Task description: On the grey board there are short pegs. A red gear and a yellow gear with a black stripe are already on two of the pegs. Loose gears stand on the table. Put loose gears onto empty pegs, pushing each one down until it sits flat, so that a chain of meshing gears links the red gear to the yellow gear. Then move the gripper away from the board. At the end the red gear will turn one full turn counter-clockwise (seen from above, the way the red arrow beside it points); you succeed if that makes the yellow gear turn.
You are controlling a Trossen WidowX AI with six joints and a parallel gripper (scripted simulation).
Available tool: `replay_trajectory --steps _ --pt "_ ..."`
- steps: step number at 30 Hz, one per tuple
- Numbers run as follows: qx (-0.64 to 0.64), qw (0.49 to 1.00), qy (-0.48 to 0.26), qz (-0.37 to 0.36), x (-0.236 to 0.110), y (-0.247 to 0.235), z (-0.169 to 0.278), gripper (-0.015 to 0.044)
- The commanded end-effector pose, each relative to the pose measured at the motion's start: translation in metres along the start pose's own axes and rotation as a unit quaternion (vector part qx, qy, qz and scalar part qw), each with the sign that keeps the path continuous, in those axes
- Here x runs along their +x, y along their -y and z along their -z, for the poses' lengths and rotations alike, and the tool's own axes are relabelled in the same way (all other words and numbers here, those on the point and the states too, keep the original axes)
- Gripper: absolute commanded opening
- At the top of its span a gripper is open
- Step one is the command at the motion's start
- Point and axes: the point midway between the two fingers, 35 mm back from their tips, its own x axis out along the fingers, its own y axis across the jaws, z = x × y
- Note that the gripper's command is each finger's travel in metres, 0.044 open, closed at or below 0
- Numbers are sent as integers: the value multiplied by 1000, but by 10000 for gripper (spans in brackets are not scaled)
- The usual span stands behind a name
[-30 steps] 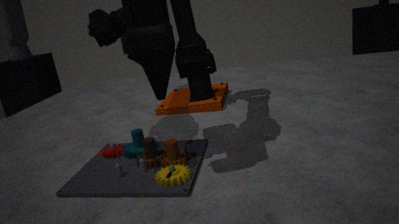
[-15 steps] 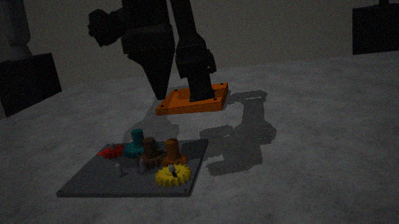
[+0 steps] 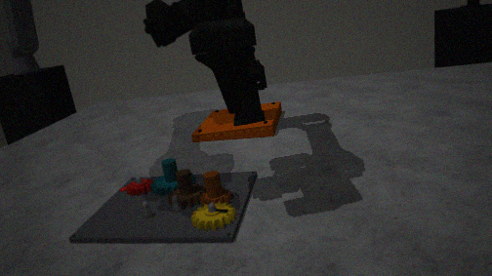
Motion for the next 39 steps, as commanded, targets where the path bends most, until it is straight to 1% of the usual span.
replay_trajectory --steps 1,5,9,12,39 --pt "-7 1000 -4 0 -9 0 60 440" --pt "-7 1000 -7 1 -19 13 121 440" --pt "-7 1000 -8 2 -29 37 179 440" --pt "-7 1000 -9 3 -35 57 210 440" --pt "-7 1000 -9 3 -36 59 212 440"
